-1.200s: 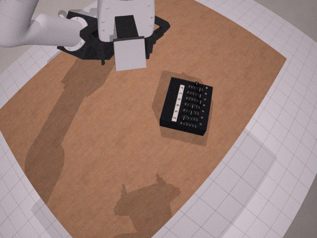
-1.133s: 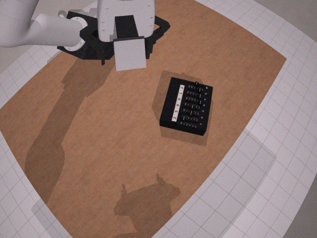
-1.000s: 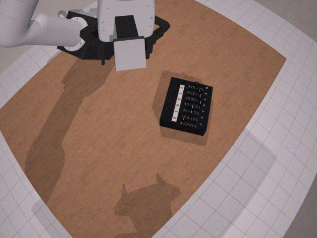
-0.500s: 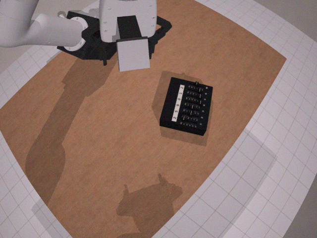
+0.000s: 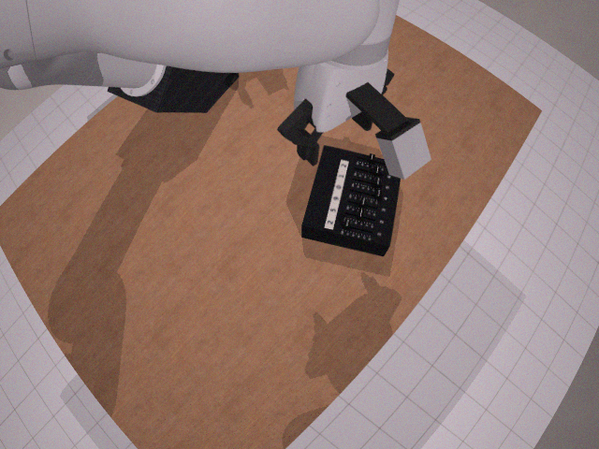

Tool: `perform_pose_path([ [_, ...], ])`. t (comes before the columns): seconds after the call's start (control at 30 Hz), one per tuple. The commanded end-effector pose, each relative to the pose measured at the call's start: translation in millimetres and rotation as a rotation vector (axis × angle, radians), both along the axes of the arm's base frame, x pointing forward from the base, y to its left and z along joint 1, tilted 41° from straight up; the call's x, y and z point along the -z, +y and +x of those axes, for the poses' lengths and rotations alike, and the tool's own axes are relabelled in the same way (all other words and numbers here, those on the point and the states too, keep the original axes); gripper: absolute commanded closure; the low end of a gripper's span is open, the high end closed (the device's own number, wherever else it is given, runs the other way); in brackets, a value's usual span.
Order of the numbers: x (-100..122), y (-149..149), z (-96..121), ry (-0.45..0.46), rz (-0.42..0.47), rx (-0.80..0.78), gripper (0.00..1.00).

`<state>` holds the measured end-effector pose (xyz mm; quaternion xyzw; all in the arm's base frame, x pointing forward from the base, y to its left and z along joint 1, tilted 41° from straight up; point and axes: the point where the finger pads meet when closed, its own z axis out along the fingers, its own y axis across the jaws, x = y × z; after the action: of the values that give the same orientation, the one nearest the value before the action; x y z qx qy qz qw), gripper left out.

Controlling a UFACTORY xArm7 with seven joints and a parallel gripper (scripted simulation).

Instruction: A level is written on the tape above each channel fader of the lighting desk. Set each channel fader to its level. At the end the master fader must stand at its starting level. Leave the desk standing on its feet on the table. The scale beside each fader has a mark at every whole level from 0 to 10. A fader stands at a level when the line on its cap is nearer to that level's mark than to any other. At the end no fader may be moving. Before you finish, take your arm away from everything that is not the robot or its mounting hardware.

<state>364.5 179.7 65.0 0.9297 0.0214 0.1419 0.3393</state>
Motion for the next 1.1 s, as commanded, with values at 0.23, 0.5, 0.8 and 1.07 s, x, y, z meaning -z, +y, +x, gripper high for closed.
perform_pose_path([
  [0.23,57,14,31,0.105,0.0,-0.116,0.0],
  [0.5,57,14,31,0.105,0.0,-0.116,0.0],
  [0.8,57,14,31,0.105,0.0,-0.116,0.0],
  [1.07,58,13,32,0.079,0.011,-0.075,0.0],
])
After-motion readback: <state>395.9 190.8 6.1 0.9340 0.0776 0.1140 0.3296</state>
